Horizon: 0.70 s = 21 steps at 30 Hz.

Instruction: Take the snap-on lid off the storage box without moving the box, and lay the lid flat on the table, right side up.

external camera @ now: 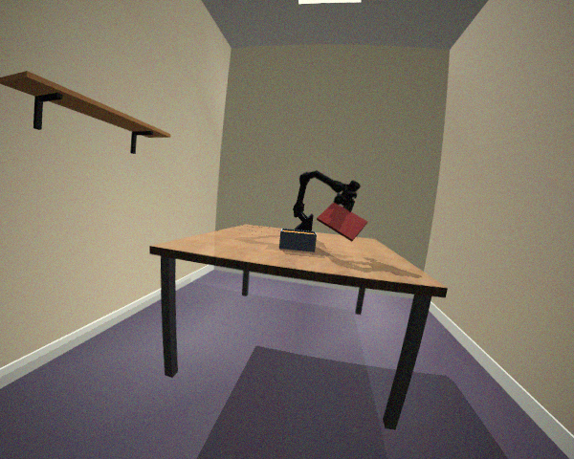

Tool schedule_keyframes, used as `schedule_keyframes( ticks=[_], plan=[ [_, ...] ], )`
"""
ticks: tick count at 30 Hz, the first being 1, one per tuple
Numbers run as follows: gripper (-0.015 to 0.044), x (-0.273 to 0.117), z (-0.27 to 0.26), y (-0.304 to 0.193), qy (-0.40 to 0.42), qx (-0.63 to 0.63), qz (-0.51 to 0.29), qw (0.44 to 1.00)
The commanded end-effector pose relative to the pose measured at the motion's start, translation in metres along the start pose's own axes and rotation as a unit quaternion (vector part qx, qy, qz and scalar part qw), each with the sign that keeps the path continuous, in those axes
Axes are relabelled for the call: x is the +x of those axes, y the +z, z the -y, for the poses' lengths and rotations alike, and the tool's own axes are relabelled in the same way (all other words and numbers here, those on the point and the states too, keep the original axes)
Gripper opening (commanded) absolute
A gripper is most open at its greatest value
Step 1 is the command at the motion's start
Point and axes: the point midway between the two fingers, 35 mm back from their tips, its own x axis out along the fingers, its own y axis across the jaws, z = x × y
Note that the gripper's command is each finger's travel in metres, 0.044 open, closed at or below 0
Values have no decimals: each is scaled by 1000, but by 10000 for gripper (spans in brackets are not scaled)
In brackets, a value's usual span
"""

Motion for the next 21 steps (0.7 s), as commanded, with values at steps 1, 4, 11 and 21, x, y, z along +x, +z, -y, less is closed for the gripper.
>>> schedule_keyframes(
  ticks=[1, 4, 11, 21],
  plan=[
    [0, -2, -3, -10, 4, 3, 1, 1000],
    [0, -2, -3, -16, 4, 3, 1, 1000],
    [0, -2, -3, -30, 4, 4, 1, 1000],
    [0, -1, -4, -45, 4, 4, 1, 1000]
  ],
)
